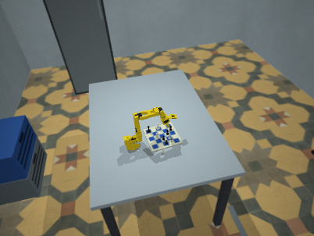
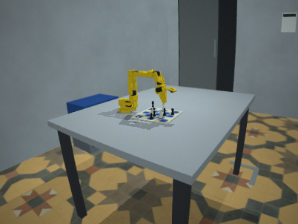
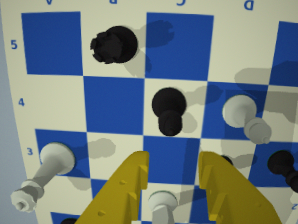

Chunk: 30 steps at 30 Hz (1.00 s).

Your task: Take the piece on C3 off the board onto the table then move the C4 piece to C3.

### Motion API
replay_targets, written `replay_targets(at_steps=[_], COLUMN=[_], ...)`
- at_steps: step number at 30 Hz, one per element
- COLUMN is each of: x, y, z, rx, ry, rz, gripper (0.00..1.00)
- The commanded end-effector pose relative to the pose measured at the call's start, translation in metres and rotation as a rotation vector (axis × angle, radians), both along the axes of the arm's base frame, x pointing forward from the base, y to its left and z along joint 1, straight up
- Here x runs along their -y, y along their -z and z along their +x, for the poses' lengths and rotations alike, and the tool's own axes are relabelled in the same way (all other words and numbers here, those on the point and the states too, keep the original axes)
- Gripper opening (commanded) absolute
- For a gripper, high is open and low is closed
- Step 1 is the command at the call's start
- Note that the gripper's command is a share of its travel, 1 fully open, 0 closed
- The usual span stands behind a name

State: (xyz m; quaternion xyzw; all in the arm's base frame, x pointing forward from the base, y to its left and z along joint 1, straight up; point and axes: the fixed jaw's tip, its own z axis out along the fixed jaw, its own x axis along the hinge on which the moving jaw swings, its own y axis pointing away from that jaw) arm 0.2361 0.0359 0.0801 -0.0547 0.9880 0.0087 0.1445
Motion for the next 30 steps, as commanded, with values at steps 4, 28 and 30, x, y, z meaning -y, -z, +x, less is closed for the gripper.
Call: replay_targets(at_steps=[4, 28, 30], x=[-0.002, -0.003, -0.003], y=[0.013, 0.052, 0.054], z=[-0.001, 0.0, 0.0], rx=[-0.001, -0.002, -0.002], ry=[-0.017, -0.017, -0.017], rz=[-0.001, -0.001, -0.001], gripper=[0.1, 0.1, 0.1])
